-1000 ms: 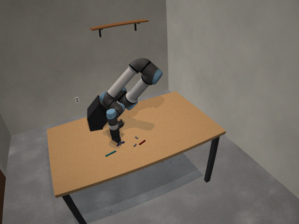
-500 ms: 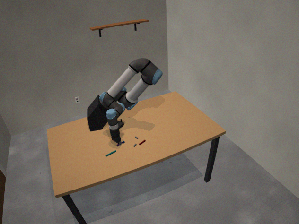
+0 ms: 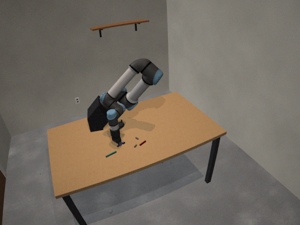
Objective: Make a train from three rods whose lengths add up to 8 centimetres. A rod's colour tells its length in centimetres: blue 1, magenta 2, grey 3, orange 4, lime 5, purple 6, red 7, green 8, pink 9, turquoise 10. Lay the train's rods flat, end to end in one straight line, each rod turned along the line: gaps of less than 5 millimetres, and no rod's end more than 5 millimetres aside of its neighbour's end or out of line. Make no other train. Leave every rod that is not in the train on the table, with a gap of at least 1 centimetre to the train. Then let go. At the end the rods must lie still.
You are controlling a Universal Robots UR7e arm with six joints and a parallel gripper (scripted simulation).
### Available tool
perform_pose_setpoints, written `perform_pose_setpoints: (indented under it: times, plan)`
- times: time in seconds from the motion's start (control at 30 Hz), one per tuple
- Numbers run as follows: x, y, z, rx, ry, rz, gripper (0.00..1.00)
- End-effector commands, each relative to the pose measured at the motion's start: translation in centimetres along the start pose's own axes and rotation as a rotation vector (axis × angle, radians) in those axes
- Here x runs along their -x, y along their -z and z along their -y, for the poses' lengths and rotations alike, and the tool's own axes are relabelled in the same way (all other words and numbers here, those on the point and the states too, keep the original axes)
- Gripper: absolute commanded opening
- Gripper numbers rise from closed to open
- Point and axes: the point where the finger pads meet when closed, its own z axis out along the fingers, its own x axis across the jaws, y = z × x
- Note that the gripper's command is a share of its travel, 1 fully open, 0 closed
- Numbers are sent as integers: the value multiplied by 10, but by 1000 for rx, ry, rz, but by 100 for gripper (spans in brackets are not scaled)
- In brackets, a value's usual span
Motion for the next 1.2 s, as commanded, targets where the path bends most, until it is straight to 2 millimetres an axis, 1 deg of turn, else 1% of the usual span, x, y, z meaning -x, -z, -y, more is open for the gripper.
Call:
perform_pose_setpoints:
  times: [0.0,0.47,1.17]
  plan:
    - [0,-1,0,1,0,-1,24]
    - [0,-11,0,1,0,-1,24]
    - [0,-11,0,1,0,-1,24]
